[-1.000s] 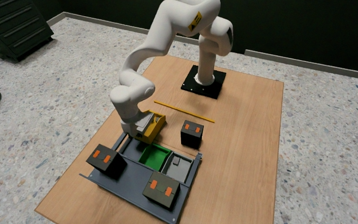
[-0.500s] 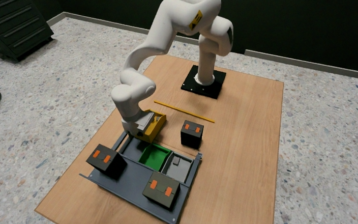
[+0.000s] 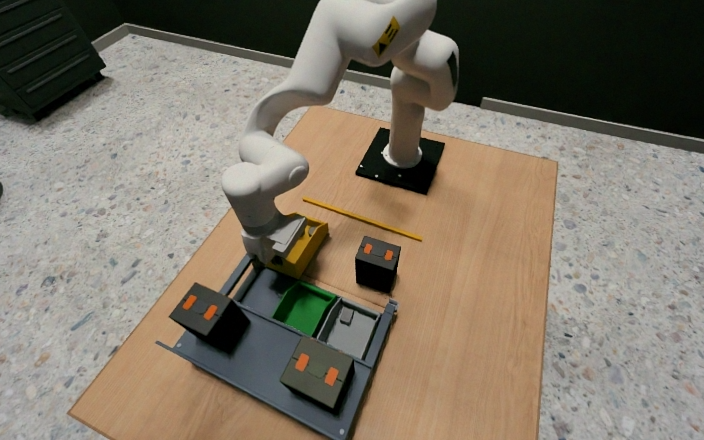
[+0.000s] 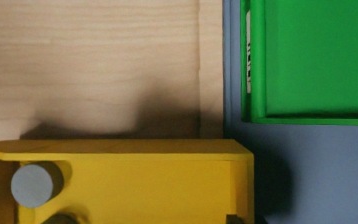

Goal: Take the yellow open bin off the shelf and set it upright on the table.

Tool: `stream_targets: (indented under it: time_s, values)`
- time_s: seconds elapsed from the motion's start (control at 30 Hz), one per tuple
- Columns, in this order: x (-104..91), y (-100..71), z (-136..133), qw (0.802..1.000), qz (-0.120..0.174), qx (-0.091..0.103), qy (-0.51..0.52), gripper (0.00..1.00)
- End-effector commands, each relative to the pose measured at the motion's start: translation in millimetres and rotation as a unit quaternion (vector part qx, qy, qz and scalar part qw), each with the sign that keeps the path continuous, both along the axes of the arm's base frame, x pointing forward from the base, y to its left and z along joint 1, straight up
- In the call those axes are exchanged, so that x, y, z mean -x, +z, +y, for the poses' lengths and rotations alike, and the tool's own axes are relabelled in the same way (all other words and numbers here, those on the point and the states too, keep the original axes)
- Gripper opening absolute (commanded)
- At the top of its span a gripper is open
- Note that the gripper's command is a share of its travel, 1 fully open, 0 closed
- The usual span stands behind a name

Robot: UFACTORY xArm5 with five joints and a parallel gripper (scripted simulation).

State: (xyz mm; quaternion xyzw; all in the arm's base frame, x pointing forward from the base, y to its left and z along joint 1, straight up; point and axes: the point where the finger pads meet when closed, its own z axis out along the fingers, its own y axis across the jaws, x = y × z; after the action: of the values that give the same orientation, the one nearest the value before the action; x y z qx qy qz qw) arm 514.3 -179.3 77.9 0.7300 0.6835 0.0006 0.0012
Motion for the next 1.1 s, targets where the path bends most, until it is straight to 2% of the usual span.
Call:
stream_targets:
  time_s: [0.0,1.07]
  values:
    - [1.0,1.7,-0.3,1.000,-0.003,-0.001,0.000,0.00]
    - [17.6,1.6,0.8,1.000,-0.003,-0.001,0.000,0.00]
